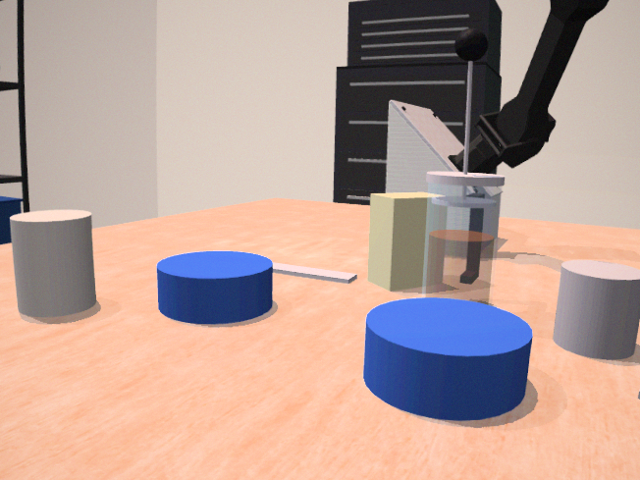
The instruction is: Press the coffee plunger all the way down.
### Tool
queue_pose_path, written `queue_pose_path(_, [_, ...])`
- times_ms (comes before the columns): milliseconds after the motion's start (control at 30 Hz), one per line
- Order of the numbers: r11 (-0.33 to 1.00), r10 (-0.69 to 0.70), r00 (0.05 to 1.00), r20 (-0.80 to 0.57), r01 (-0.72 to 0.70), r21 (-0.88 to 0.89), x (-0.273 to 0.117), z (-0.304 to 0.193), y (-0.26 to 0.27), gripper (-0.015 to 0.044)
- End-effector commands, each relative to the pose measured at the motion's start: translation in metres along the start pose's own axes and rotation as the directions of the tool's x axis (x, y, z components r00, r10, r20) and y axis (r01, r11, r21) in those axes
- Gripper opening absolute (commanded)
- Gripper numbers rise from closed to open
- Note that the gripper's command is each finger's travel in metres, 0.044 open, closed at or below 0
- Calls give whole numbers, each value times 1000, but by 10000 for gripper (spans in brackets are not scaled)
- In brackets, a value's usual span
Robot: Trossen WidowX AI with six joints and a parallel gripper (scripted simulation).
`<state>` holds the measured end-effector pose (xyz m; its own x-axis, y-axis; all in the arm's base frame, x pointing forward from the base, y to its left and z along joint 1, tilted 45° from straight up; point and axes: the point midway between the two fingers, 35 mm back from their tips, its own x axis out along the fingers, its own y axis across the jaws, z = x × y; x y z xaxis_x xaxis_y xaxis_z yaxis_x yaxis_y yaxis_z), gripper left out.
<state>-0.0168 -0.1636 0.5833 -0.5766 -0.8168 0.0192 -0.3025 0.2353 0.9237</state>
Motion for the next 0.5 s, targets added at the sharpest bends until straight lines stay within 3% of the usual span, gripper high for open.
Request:
queue_pose_path(0, [1000, 3, 1000, 5, -3, -3, 0, 1, 1, 426])
queue_pose_path(467, [991, 131, 958, 254, -117, -68, 3, 63, 25, 440])
